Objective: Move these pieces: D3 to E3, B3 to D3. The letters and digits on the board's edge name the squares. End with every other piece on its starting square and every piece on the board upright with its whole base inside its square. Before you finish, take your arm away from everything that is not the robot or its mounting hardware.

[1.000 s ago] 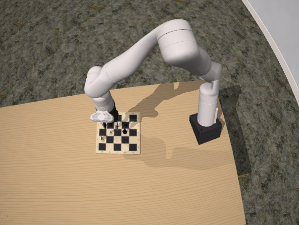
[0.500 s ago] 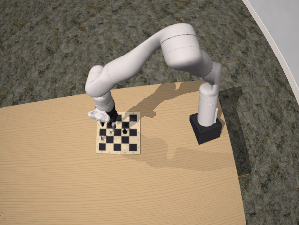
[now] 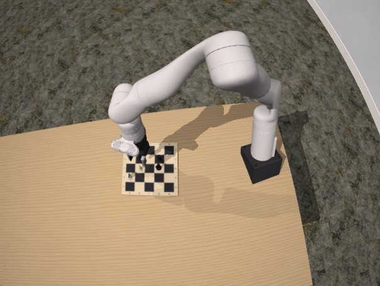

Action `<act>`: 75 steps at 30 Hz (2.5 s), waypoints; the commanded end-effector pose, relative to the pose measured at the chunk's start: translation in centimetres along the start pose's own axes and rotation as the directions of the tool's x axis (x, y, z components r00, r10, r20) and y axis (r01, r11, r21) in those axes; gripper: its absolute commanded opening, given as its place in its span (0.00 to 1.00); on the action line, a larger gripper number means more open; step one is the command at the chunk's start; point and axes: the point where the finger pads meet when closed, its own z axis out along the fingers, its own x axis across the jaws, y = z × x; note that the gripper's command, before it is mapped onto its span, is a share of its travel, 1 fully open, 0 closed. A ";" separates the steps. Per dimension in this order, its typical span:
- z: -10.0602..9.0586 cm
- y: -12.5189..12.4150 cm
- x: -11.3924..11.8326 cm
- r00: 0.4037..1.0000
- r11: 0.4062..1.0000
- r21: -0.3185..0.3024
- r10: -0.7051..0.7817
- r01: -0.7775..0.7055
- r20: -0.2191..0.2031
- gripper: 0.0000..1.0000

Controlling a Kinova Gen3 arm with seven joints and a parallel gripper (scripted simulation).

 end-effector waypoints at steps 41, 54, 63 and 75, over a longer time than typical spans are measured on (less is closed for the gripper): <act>0.1 0.0 0.2 1.000 1.000 0.003 0.019 -0.019 -0.007 0.68; 1.0 0.0 0.2 1.000 1.000 0.003 0.019 -0.019 -0.005 0.68; 2.0 0.0 0.2 1.000 1.000 0.003 0.019 -0.019 -0.006 0.68; 3.9 -0.1 0.2 1.000 1.000 0.002 0.020 -0.020 -0.006 0.68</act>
